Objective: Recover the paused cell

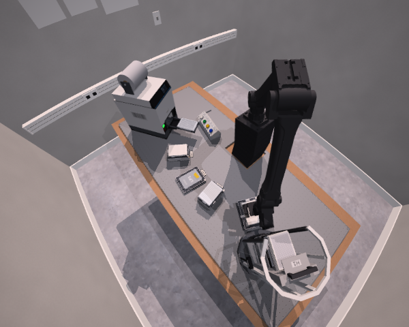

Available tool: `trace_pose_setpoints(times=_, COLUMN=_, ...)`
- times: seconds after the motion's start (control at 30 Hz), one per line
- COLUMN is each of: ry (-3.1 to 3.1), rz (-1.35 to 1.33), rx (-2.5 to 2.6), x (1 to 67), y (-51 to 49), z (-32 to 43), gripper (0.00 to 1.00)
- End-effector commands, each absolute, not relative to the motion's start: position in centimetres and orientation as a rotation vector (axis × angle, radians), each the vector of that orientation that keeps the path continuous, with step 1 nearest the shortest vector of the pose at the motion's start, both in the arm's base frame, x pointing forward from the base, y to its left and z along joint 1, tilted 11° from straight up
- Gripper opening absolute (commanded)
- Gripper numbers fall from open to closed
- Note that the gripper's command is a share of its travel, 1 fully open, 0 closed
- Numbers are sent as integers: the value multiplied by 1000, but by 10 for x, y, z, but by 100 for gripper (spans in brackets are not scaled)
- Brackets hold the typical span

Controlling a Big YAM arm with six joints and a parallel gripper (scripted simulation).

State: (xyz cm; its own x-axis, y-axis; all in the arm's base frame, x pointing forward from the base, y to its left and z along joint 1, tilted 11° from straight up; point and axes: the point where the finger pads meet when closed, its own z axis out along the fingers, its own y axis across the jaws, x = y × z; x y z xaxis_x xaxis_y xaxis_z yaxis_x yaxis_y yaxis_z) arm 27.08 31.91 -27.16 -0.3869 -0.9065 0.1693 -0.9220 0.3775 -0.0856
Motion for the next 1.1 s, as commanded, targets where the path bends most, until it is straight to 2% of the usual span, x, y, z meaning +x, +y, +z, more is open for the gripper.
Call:
trace_pose_setpoints(times=0.0, ry=-2561, rz=236, rx=1706, x=278, y=337, z=-255, gripper=100)
trace_pose_setpoints(times=1.07, ry=-2550, rz=238, rx=1705, x=270, y=346, z=-190, gripper=100)
